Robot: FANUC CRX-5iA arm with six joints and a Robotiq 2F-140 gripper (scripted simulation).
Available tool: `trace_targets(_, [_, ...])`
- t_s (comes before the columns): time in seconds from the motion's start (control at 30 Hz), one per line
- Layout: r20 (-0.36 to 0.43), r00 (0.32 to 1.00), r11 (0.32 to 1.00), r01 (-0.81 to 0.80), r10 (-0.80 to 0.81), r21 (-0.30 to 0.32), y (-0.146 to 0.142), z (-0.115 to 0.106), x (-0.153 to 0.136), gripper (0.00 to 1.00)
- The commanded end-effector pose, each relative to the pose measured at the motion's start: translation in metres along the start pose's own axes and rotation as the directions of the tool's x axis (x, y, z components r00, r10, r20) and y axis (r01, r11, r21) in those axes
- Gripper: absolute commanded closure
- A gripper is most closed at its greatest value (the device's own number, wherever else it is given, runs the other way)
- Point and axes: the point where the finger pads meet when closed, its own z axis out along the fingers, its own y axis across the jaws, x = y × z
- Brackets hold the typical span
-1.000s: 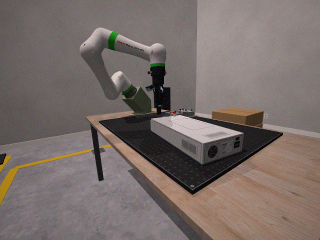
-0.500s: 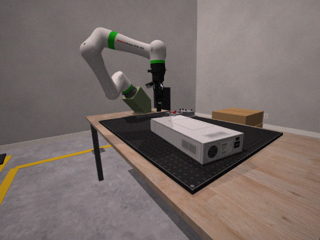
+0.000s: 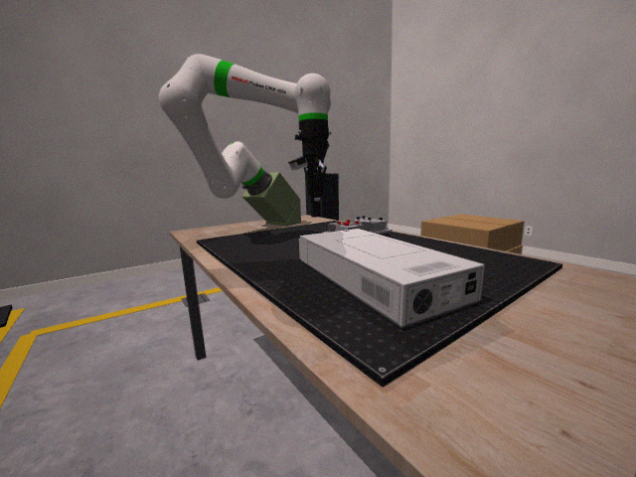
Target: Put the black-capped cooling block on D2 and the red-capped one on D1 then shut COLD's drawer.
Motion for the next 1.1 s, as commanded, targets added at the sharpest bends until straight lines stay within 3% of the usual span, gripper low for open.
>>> trace_targets(0.0, [0.001, 1.000, 1.000, 0.000, 0.000, 0.002, -0.001, -0.005, 0.000, 0.90])
trace_targets(0.7, [0.001, 1.000, 1.000, 0.000, 0.000, 0.002, -0.001, -0.007, 0.000, 0.90])
trace_targets(0.73, [0.001, 1.000, 1.000, 0.000, 0.000, 0.002, 0.003, -0.008, 0.000, 0.65])
trace_targets(1.07, [0.001, 1.000, 1.000, 0.000, 0.000, 0.002, 0.040, -0.024, 0.000, 0.65])
